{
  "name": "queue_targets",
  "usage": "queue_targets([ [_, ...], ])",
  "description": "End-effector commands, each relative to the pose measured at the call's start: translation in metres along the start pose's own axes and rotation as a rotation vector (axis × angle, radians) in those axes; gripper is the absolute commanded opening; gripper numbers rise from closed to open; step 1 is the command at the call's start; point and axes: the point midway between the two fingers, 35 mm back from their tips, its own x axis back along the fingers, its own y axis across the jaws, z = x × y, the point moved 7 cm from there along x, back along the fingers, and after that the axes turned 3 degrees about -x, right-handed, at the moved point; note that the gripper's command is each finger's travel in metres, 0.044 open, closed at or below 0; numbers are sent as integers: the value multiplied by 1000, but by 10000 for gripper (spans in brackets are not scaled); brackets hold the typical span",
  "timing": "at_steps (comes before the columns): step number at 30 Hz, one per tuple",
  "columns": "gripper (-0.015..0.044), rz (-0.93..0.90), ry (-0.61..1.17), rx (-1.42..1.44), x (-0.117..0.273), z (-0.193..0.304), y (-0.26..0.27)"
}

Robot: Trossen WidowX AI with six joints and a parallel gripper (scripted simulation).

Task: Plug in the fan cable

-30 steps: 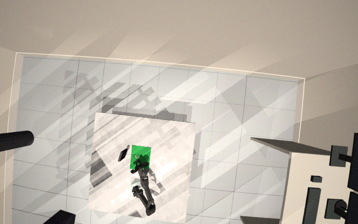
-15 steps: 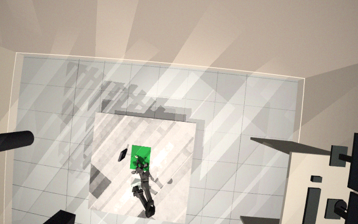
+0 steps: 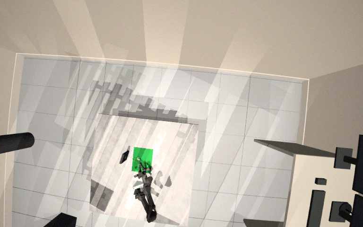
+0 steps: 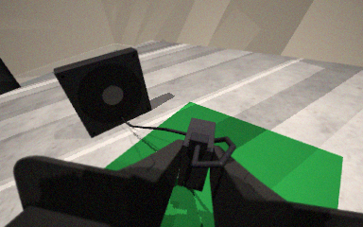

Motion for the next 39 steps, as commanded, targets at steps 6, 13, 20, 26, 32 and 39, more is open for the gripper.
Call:
queue_targets([
  [6,0,52,-105,82,13,3,2],
  [13,0,91,-169,141,22,6,5],
  [20,0,94,-173,146,23,5,6],
  [26,0,84,-156,131,22,3,7],
  [32,0,82,-155,131,22,2,7],
  [39,0,75,-151,133,23,1,10],
])
